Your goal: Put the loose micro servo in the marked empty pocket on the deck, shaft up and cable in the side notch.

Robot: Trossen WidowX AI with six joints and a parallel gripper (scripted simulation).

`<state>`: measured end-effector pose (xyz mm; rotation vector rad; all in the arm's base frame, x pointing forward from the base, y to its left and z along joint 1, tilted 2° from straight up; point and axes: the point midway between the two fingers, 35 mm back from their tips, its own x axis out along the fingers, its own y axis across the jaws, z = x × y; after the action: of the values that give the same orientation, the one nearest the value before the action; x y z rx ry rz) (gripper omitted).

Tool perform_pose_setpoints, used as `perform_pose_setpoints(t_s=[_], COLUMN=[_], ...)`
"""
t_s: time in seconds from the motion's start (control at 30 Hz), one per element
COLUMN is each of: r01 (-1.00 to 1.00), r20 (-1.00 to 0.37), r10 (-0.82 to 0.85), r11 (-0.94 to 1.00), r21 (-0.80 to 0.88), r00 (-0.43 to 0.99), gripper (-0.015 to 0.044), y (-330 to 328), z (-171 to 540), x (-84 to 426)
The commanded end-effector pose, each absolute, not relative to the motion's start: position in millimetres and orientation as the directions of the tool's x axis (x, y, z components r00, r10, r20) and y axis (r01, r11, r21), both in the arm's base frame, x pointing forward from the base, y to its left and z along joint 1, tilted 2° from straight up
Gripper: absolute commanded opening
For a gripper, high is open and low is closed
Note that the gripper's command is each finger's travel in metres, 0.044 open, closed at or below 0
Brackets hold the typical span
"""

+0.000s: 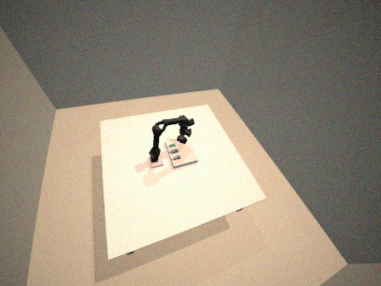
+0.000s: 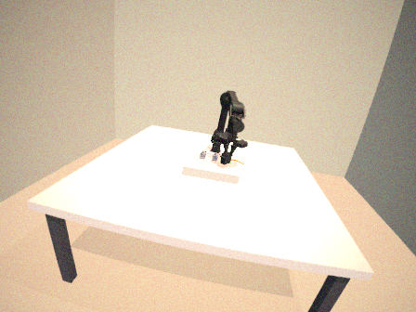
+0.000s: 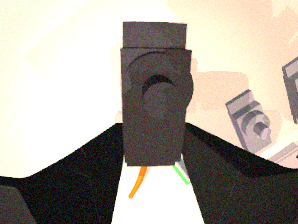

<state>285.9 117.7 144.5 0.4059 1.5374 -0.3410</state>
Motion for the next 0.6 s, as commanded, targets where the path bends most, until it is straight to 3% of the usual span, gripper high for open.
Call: perform_pose_setpoints(t_s=[0.0, 0.4, 0.57], r01=[0.325, -0.066, -0.088], r20=[-0.999, -0.999, -0.999], r10=[0.045, 0.045, 0.045], r11=[0.945, 0.997, 0.995], r21=[0.046, 0.044, 0.044], r00=[0.011, 0.011, 0.011], gripper=[0.0, 0.0, 0.0], y=[118.4, 118.4, 118.4], z=[145.9, 145.9, 145.9], x=[286.2, 286.3, 286.3])
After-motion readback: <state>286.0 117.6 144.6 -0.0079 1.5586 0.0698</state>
